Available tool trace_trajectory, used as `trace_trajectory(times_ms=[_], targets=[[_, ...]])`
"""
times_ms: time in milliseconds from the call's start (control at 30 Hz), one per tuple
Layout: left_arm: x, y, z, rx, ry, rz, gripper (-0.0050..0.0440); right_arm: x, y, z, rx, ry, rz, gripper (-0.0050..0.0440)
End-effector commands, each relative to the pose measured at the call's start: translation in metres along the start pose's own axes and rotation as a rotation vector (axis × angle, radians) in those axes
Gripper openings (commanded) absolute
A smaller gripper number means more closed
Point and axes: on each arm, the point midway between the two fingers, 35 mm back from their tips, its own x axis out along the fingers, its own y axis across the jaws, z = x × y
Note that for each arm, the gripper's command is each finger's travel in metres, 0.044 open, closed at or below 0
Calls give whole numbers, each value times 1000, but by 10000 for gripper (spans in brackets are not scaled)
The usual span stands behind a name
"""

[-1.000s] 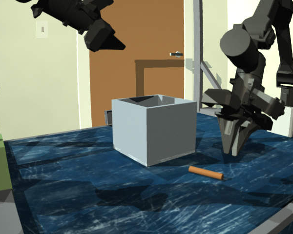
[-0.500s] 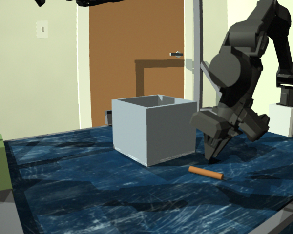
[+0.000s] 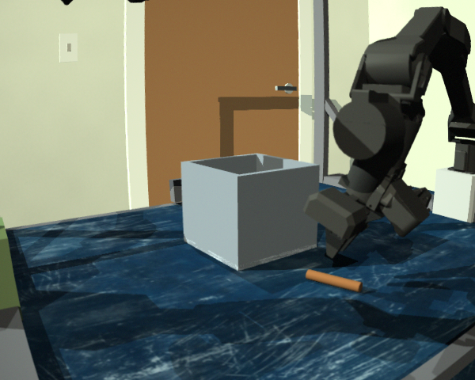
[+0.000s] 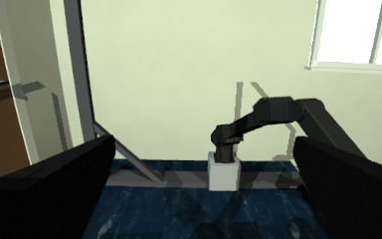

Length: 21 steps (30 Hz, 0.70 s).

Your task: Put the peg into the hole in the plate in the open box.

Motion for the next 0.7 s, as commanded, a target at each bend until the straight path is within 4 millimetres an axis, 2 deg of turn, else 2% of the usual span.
trace_trajectory(times_ms=[0,333,367,467,667], targets=[[-13,-6,-6,5,8,-32,125,-2,0,5,5,-11,-7,440],[-9,-3,-3,2,2,-20,125,-2,0,5,3,-12,-6,440],[-21,-3,-9,5,10,-42,125,-2,0,5,3,-12,-6,440],[-23,-7,-10,14,9,-57,125,-2,0,5,3,-12,-6,440],[-13,-4,-5,3,4,-33,125,-2,0,5,3,-12,-6,440]])
